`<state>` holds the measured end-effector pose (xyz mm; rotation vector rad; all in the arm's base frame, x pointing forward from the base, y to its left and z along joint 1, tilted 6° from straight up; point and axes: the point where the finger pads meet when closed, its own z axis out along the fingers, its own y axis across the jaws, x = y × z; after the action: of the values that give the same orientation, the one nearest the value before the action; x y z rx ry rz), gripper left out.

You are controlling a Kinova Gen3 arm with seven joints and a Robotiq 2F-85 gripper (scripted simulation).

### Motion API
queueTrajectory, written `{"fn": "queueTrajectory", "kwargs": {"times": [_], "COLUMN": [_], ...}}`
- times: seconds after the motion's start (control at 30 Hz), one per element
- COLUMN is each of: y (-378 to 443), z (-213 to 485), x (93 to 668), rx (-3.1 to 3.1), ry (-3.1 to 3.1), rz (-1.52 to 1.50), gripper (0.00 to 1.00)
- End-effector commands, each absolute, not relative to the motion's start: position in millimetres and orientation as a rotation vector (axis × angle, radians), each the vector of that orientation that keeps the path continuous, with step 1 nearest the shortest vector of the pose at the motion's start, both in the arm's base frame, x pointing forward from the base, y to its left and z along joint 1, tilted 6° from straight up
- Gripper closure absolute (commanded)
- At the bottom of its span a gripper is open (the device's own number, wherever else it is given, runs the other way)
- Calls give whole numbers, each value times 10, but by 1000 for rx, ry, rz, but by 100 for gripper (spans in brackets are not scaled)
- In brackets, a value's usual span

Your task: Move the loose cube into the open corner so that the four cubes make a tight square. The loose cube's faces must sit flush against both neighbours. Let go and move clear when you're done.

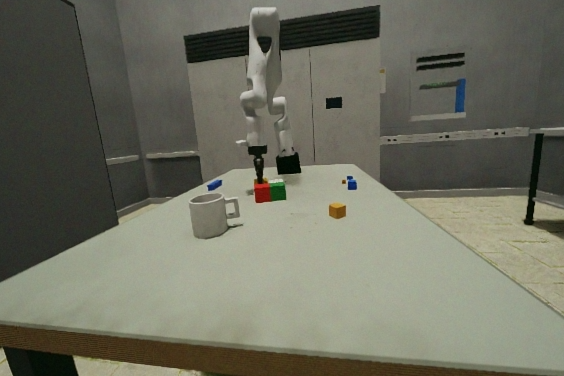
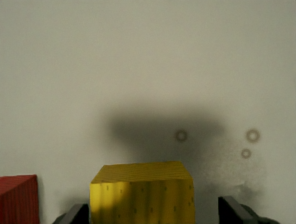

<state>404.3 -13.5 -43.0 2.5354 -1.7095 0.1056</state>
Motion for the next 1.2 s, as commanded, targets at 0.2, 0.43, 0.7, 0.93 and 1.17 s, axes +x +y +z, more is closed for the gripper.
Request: {"fn": "queueTrajectory", "kwargs": {"times": [0.2, 0.43, 0.7, 0.93, 1.17], "y": [-77, -54, -34, -22, -17], "z": [-174, 49, 240, 349, 404], "x": [4078, 4072, 4068, 4065, 4064], "rx": [2547, 2548, 2548, 2547, 2547], "ry": [-1707, -1707, -1707, -1707, -1707], "rz": [119, 119, 119, 119, 119], "gripper": [16, 16, 16, 16, 16]}}
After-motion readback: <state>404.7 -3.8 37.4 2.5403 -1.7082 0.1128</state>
